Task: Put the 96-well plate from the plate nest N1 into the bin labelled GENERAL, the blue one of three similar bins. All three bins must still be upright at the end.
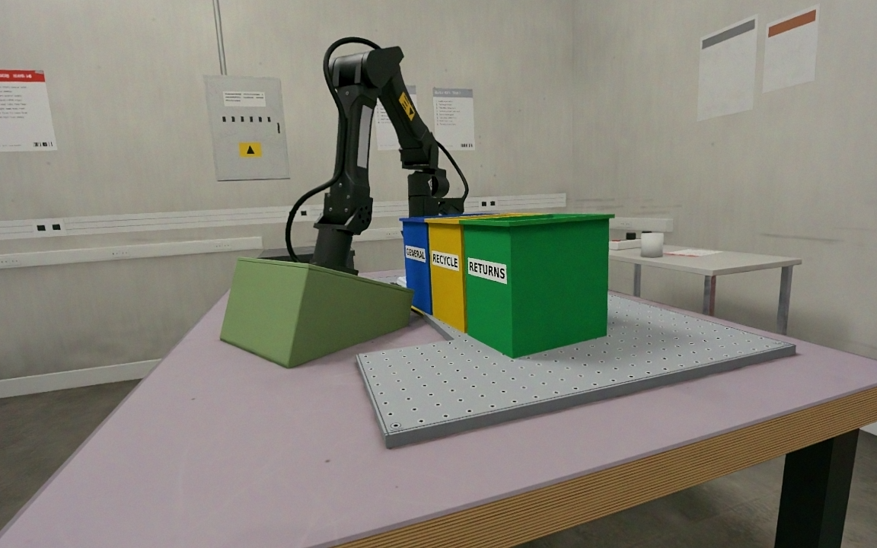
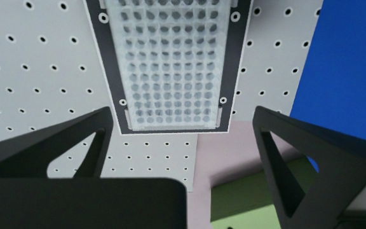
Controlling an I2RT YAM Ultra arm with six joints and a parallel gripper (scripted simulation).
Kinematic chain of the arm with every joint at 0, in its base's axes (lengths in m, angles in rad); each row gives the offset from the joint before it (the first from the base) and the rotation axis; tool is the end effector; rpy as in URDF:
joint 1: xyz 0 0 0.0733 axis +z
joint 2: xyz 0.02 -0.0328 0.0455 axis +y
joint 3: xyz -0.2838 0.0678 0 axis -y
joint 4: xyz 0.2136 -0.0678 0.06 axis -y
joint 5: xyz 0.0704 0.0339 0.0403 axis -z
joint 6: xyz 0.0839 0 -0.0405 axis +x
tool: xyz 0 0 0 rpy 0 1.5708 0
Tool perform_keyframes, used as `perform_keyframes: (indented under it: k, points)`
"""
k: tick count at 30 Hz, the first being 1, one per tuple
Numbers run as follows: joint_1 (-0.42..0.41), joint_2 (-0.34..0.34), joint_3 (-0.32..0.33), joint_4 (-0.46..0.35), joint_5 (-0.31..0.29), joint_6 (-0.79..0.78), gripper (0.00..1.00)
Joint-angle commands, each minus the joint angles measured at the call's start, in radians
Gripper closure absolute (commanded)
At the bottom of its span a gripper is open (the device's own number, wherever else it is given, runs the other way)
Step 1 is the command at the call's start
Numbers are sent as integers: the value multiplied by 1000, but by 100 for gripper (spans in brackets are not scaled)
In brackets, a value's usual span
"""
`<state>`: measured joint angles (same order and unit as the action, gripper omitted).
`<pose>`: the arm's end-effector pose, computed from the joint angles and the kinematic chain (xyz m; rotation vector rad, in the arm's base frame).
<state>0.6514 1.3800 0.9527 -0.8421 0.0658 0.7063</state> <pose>0.1864 0.1365 0.2163 0.0928 2.8579 0.1994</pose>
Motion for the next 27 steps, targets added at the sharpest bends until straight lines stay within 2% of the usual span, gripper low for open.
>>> perform_keyframes:
  k: [1,14,19,23,27]
  points:
    - [-5,-2,-7,43,0,-6,0]
    - [-9,35,-59,162,-2,-10,0]
    - [-15,59,-48,173,-4,-16,0]
    - [-13,88,-57,184,-6,-20,0]
    - [-10,86,-84,218,-4,-15,0]
